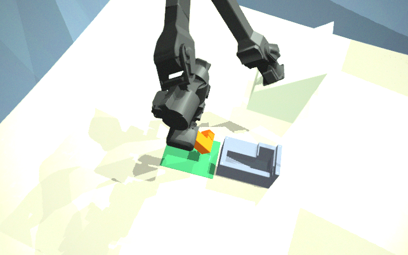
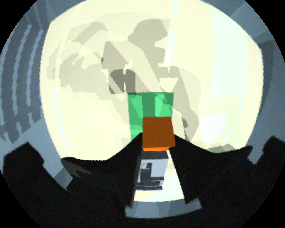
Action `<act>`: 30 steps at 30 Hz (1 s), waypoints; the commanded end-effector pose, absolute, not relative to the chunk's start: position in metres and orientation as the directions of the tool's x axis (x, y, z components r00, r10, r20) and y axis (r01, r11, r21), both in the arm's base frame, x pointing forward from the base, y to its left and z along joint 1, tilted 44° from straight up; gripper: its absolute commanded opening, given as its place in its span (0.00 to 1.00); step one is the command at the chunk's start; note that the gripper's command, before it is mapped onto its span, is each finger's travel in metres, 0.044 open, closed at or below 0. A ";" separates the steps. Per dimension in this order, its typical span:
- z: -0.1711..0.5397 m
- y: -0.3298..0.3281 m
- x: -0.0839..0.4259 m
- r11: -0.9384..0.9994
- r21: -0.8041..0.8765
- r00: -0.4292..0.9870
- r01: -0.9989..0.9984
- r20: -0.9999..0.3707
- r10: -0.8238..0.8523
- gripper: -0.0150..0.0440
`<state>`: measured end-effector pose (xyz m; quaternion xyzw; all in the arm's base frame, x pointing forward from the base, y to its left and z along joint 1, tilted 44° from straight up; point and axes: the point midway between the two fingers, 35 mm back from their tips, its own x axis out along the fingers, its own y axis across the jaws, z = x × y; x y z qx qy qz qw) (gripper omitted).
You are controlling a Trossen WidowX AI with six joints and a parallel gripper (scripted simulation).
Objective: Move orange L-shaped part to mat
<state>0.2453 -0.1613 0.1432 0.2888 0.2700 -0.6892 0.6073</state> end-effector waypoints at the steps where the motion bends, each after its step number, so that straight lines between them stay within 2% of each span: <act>1: 0.138 -0.166 0.243 -0.116 -0.029 -0.101 0.993 -0.725 -0.682 0.25; 30: 0.115 -0.188 0.239 -0.116 -0.029 -0.101 0.993 -0.723 -0.683 0.25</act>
